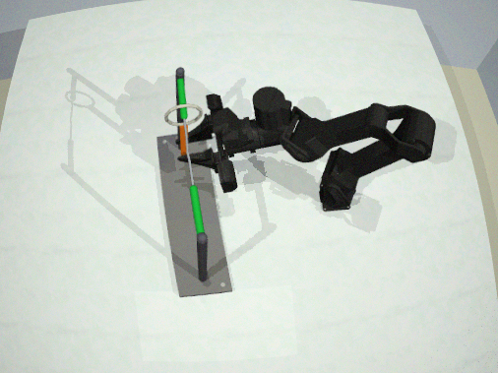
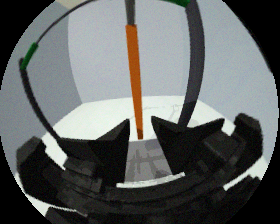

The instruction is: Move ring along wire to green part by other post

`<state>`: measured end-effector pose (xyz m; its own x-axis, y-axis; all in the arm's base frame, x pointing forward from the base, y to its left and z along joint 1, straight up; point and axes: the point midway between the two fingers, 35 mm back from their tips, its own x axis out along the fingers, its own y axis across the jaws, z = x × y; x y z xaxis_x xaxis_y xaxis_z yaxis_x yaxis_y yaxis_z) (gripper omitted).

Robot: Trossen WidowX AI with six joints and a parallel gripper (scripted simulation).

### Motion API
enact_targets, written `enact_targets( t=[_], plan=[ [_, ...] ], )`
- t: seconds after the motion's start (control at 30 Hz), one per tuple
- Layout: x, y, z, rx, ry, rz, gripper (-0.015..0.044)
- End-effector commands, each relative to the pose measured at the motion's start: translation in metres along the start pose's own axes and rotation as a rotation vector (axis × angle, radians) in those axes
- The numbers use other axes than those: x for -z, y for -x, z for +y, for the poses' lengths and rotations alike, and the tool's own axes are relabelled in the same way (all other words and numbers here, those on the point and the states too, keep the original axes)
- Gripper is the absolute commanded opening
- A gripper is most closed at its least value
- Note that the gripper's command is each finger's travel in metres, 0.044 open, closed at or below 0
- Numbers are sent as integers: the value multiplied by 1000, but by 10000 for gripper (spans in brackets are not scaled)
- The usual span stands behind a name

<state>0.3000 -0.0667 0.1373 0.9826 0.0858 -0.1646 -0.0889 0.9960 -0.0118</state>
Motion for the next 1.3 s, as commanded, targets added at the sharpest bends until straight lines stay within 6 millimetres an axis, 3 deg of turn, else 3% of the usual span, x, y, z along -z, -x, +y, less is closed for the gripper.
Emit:
enact_targets(
  t=[0.0,0.3,0.87,1.27],
  plan=[
    [0,-6,0,4,-4,-1,160],
    [2,-19,2,4,-5,-4,160],
    [2,-19,2,4,-5,-4,160],
    [3,-19,3,-1,-2,-3,-116]
  ],
)
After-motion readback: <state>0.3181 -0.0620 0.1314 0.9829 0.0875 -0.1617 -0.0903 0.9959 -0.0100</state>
